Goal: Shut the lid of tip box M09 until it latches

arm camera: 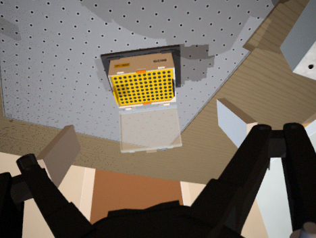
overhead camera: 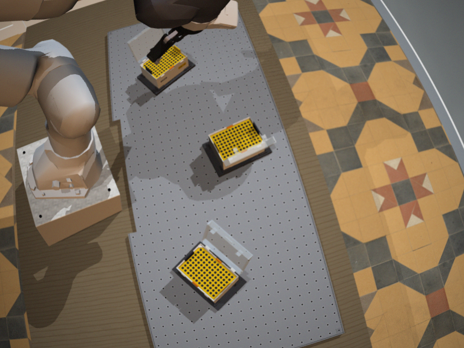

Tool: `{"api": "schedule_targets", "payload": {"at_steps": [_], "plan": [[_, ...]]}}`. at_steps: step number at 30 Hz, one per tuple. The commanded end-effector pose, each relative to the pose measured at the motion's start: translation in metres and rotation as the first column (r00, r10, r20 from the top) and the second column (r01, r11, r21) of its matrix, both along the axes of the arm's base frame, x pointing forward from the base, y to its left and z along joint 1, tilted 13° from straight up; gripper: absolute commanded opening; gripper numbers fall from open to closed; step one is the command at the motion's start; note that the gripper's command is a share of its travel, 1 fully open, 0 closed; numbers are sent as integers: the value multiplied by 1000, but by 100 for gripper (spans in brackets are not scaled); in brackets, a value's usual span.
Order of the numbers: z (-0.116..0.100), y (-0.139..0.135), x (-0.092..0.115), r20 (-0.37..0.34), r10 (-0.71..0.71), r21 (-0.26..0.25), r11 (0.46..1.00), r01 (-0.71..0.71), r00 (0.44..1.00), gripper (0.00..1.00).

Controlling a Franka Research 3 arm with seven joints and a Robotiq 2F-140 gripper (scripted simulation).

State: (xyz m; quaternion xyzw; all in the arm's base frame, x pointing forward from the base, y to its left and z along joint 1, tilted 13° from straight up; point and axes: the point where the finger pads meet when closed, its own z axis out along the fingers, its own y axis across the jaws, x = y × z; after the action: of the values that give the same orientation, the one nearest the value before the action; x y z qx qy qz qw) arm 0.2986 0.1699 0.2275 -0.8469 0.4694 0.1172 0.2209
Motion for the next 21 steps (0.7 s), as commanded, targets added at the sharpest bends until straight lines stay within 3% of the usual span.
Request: {"api": "schedule_targets", "payload": {"at_steps": [1, 3, 18, 19, 21], "plan": [[7, 0, -15, -58, -24, -7, 1000, 23, 998, 100], [17, 0, -17, -58, -24, -7, 1000, 23, 998, 100], [17, 0, -17, -58, -24, -7, 1000, 23, 998, 100], [17, 0, -17, -58, -24, -7, 1000, 23, 998, 0], [17, 0, -17, -58, -24, -7, 1000, 23, 998, 0]]}}
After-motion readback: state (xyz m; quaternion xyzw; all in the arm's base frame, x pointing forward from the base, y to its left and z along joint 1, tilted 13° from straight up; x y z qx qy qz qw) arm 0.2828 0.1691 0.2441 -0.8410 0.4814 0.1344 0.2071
